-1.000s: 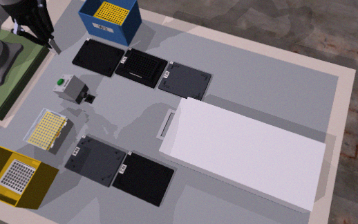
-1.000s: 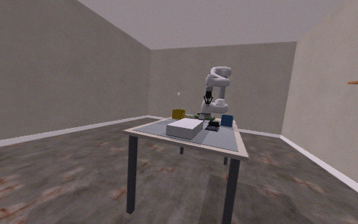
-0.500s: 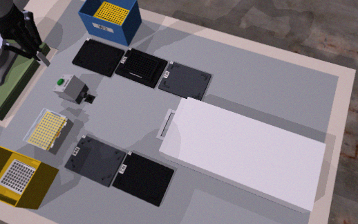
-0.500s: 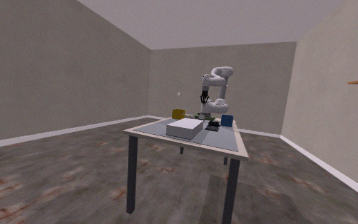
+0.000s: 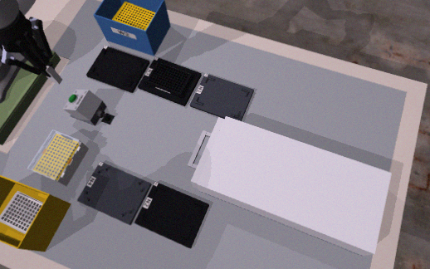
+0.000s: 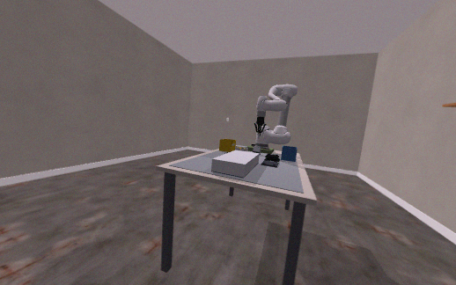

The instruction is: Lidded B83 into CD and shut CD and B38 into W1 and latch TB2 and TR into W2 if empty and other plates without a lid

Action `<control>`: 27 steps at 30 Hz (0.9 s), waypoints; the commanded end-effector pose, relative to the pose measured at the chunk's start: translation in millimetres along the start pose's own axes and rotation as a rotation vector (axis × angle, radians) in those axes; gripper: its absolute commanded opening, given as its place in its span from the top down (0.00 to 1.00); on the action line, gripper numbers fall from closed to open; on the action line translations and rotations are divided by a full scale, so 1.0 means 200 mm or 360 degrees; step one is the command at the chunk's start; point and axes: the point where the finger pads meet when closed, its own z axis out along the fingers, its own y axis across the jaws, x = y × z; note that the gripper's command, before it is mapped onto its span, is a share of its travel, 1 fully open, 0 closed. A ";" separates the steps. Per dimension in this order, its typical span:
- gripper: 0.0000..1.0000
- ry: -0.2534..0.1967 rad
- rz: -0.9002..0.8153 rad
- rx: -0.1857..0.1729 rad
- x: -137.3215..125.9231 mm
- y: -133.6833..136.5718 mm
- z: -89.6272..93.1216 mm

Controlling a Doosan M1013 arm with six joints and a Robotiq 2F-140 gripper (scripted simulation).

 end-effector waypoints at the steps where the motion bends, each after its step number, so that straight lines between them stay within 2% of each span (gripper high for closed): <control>1: 1.00 0.0000 0.0000 0.0000 0.00 0.00 0.04; 27: 1.00 0.0000 0.0000 0.0000 0.00 0.00 0.34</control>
